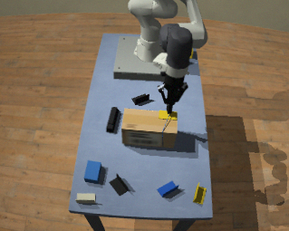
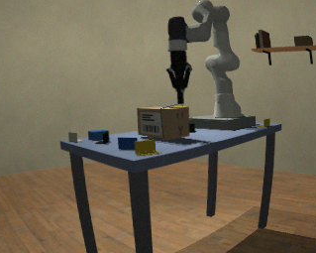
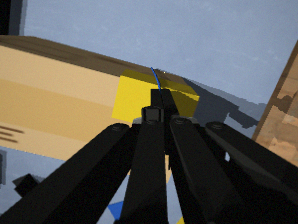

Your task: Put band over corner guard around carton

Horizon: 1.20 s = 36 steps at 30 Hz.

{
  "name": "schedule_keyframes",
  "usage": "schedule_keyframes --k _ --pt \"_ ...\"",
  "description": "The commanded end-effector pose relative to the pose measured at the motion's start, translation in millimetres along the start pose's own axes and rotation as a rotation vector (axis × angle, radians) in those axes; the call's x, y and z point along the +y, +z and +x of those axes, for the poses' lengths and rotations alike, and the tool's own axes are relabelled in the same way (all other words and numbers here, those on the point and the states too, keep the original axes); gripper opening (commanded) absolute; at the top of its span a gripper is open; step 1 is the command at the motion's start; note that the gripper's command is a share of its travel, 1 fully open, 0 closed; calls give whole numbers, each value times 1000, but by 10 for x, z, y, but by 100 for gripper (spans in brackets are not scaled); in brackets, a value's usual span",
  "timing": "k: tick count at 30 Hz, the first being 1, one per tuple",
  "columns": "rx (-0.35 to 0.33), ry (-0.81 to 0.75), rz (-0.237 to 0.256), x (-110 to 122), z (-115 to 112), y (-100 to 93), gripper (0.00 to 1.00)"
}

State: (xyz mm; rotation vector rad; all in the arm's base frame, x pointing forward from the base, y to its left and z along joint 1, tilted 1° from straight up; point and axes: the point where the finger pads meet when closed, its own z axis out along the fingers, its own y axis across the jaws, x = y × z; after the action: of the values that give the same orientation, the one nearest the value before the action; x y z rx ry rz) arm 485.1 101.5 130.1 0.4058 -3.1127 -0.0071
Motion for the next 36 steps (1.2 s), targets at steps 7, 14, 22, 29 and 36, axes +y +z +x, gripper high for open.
schedule_keyframes --k 7,14,22,29,36 --pt "6 6 1 -18 -14 3 10" --pt "6 6 1 -18 -16 7 10" --pt "6 6 1 -18 -15 61 10" --pt "6 6 1 -18 -15 116 10" --pt "6 6 1 -18 -15 118 10"
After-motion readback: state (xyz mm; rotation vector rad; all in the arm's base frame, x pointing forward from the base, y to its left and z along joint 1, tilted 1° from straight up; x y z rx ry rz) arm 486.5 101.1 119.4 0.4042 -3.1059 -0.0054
